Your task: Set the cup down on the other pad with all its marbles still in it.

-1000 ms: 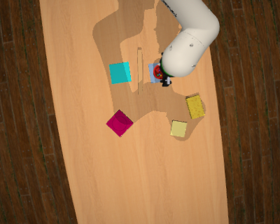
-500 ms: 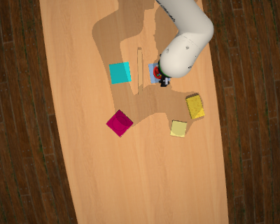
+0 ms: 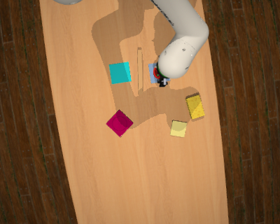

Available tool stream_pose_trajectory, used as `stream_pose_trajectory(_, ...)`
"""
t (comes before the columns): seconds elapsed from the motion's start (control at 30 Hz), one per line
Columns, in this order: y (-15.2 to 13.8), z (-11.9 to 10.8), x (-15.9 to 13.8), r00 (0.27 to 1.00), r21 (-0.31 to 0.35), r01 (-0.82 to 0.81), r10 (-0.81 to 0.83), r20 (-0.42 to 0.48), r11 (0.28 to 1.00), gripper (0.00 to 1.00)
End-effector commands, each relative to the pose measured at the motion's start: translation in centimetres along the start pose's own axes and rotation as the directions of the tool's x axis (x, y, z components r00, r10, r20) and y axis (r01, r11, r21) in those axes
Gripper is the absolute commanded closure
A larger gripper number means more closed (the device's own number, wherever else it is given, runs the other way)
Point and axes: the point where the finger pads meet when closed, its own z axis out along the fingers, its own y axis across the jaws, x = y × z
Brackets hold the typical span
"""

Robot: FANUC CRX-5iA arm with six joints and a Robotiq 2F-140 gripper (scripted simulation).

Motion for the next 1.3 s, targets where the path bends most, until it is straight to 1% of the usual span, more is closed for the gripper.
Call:
stream_pose_trajectory(0.0, -0.02, 0.32, 0.0, 1.0, 0.0, 0.0, 0.0, 0.0, 1.0, 0.41)
stream_pose_trajectory(0.2, -0.02, 0.62, 0.01, 1.0, 0.0, 0.0, 0.0, 0.0, 1.0, 0.41)
stream_pose_trajectory(1.27, -0.02, 0.62, 0.01, 1.0, 0.0, 0.0, 0.0, 0.0, 1.0, 0.44)
